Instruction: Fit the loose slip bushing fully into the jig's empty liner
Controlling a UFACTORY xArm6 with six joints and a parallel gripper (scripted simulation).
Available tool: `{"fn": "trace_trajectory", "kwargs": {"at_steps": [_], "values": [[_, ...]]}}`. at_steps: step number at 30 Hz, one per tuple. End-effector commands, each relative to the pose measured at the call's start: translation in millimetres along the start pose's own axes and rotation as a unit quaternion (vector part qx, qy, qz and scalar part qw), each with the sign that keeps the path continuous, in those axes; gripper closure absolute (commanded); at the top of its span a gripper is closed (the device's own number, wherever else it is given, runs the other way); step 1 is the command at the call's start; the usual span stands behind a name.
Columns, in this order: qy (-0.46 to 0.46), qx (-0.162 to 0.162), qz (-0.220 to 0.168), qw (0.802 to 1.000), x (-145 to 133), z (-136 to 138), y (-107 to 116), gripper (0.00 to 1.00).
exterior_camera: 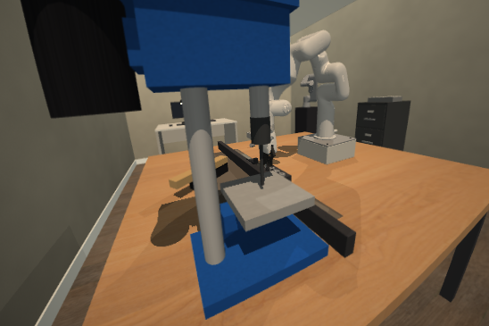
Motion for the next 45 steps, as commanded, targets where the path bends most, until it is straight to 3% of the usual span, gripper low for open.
{"fn": "trace_trajectory", "kwargs": {"at_steps": [1, 16, 28, 38, 45], "values": [[0.0, 0.001, 0.002, 1.0, 1, 0, 1, 0.64], [0.0, 0.001, 0.002, 1.0, 1, 0, 3, 0.64], [0.0, 0.001, 0.002, 1.0, 1, 0, 30, 0.64], [0.0, 0.001, 0.002, 1.0, 1, 0, 37, 0.64], [0.0, 0.001, 0.002, 1.0, 1, 0, 58, 0.64]]}}
Point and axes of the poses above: the point where the finger pads meet when closed, its own y axis back along the fingers, its own z axis across the jaws, x = y × z, the point moved 9 cm from there along y, back along the fingers, and after that the axes turned 10 degrees about -y, right-handed, at the moved point
